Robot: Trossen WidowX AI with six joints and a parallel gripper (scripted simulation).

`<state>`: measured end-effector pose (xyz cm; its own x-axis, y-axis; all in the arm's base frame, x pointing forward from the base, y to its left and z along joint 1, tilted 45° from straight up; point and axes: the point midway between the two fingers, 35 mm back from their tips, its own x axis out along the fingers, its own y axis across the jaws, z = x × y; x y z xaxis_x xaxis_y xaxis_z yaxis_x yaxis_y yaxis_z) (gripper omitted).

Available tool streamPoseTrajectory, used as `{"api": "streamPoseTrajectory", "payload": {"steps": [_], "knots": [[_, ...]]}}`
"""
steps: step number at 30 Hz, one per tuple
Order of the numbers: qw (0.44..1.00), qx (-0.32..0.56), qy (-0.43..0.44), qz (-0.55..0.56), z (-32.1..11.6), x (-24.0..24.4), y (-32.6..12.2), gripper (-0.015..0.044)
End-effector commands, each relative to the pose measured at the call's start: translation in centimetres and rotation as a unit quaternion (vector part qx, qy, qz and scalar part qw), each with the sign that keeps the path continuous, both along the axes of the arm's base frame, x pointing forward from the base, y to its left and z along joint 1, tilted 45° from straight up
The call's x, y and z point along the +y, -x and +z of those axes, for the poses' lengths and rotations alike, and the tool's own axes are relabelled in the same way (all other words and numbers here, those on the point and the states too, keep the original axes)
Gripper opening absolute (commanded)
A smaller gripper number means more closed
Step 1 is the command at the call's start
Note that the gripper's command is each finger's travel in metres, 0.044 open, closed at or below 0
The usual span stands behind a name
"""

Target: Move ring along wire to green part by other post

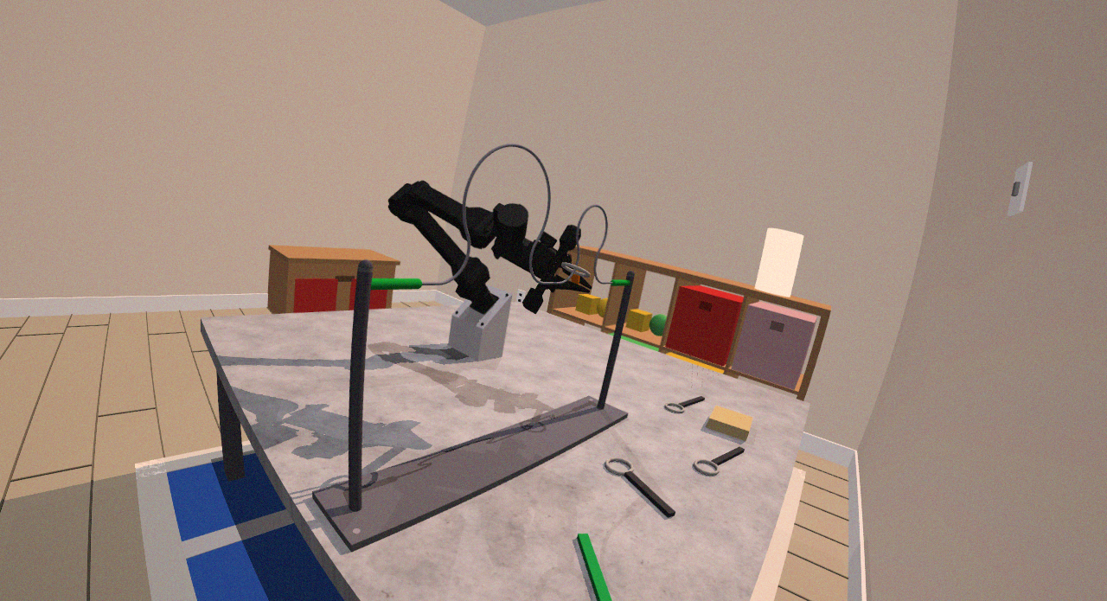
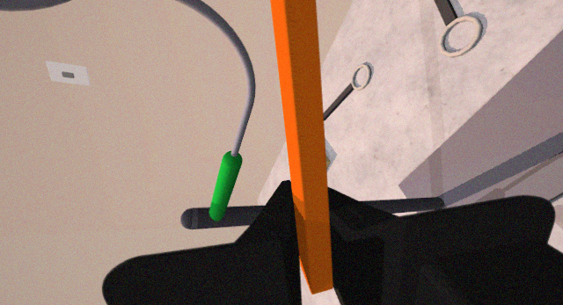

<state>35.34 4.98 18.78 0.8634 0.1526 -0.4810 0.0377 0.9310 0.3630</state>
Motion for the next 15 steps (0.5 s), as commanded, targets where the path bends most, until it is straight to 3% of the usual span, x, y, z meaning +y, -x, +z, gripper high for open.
{"api": "streamPoseTrajectory", "payload": {"steps": [1,15], "knots": [[0.999,-0.001,-0.051,0.003,1.1,1.4,0.0,-0.015],[0.985,0.009,-0.174,0.004,3.4,4.3,0.3,-0.015]]}}
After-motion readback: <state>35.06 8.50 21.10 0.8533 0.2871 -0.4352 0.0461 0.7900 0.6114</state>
